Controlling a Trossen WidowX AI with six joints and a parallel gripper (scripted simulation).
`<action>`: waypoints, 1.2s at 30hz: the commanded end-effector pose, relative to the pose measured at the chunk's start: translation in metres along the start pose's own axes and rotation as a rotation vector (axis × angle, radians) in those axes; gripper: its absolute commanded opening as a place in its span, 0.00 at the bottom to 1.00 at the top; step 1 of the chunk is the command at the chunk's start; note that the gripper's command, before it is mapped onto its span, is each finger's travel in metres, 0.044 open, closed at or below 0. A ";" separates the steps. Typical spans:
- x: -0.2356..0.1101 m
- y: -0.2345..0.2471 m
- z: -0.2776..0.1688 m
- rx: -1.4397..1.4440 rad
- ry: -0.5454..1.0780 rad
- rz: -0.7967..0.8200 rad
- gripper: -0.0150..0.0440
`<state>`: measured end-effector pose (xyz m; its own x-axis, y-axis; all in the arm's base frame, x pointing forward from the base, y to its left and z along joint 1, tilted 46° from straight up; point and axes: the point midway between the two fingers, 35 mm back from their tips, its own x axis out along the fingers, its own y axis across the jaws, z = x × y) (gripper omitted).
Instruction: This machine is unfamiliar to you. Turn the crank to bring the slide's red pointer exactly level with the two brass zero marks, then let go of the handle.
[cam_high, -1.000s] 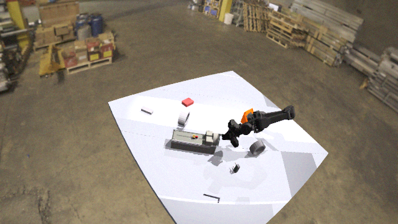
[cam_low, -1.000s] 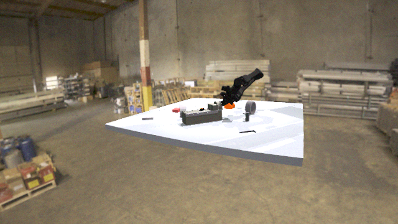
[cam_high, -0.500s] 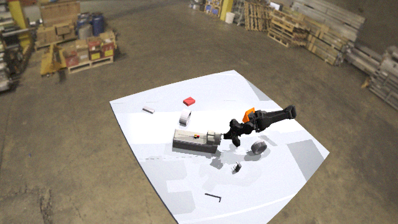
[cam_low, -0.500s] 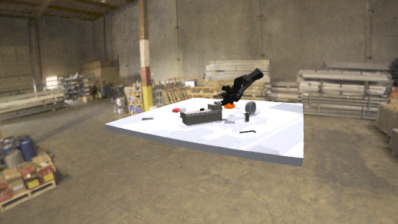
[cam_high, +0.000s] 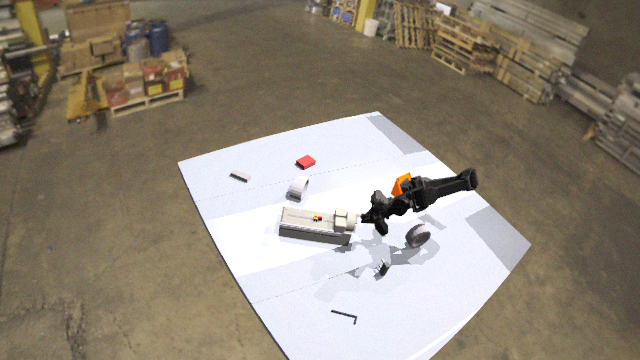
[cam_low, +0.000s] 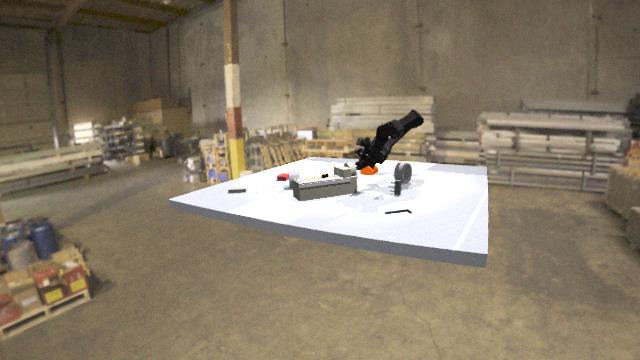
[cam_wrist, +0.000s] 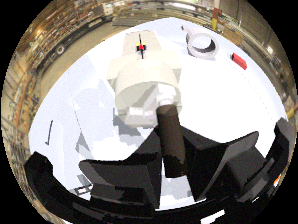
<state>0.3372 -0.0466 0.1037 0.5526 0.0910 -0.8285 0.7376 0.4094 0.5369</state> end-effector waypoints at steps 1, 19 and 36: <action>-0.003 0.008 0.003 -0.004 -0.009 0.022 0.25; -0.004 0.010 0.003 -0.004 -0.009 0.022 0.25; -0.003 0.013 0.003 -0.004 -0.009 0.022 0.25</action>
<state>0.3401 -0.0458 0.1069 0.5531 0.0879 -0.8284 0.7390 0.4073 0.5366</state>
